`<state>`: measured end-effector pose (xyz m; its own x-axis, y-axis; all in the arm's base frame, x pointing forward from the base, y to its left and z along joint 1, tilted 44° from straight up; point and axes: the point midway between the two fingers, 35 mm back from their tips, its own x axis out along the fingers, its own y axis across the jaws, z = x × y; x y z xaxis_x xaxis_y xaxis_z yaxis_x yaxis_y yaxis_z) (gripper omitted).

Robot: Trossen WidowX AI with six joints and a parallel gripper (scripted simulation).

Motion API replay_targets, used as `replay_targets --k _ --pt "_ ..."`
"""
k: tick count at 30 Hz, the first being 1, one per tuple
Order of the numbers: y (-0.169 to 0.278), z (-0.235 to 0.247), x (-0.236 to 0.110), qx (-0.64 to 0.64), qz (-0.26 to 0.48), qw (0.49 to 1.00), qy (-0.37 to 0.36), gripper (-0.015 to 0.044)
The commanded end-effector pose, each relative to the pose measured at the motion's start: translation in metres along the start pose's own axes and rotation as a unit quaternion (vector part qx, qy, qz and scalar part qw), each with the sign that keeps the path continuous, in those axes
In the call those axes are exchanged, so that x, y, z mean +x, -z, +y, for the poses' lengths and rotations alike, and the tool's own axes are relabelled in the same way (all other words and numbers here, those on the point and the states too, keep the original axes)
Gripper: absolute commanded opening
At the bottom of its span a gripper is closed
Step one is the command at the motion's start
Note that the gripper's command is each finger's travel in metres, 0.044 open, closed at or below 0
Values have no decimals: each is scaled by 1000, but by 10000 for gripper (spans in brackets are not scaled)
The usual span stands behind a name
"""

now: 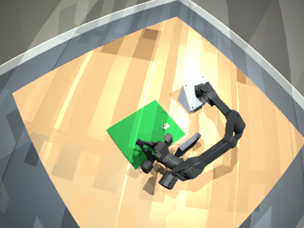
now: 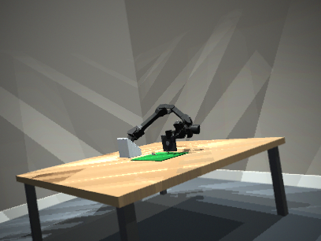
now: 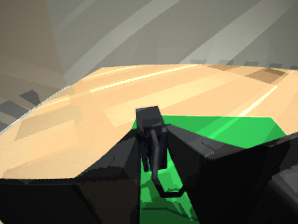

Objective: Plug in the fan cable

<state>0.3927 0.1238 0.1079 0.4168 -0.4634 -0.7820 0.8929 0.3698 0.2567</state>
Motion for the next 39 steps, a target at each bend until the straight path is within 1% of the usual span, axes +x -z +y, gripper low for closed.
replay_targets --k 1,39 --pt "3 1 0 2 -3 1000 -1 0" --pt "37 0 7 2 -2 1000 -1 0"
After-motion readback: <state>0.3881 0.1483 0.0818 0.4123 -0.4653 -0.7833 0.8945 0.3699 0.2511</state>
